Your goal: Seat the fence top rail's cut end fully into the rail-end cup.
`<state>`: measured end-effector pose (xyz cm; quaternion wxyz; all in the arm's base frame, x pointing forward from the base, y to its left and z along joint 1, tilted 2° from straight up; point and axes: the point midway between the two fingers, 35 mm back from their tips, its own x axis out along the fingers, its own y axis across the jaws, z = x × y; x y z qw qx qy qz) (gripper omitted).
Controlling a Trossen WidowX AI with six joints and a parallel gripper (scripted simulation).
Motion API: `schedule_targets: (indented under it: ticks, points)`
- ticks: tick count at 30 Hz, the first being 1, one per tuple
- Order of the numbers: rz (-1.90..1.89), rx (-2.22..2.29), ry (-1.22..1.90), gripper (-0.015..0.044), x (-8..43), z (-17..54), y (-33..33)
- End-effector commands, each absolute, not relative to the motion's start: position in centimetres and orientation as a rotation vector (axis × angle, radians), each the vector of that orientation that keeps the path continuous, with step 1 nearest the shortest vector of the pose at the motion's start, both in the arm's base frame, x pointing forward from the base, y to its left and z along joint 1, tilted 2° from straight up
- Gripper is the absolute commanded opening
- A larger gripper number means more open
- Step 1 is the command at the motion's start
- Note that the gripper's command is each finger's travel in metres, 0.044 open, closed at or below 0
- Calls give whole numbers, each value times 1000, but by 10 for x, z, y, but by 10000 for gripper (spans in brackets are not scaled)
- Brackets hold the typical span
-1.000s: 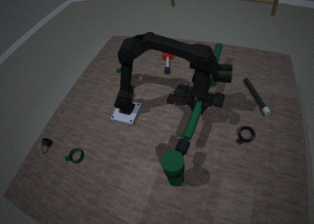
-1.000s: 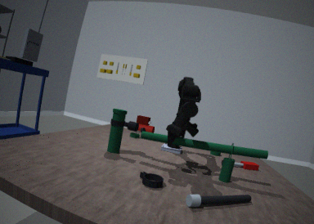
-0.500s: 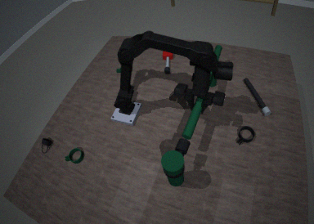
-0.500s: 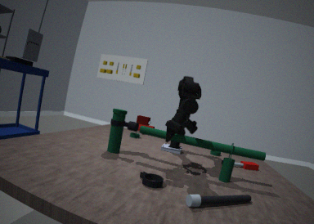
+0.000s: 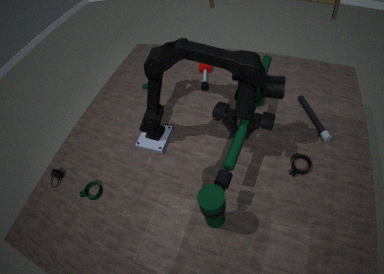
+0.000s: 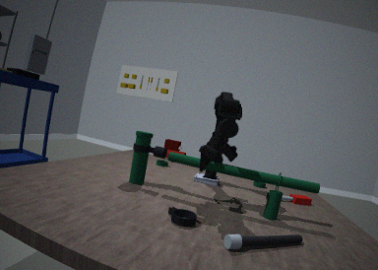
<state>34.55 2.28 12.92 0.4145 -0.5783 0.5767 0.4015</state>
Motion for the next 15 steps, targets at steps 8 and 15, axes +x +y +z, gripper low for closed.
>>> schedule_targets:
  ticks: [8,15]
  points:
    - [1007,-1455,1449,0,347,134,19]
    - [1007,-1456,1449,0,347,136,16]
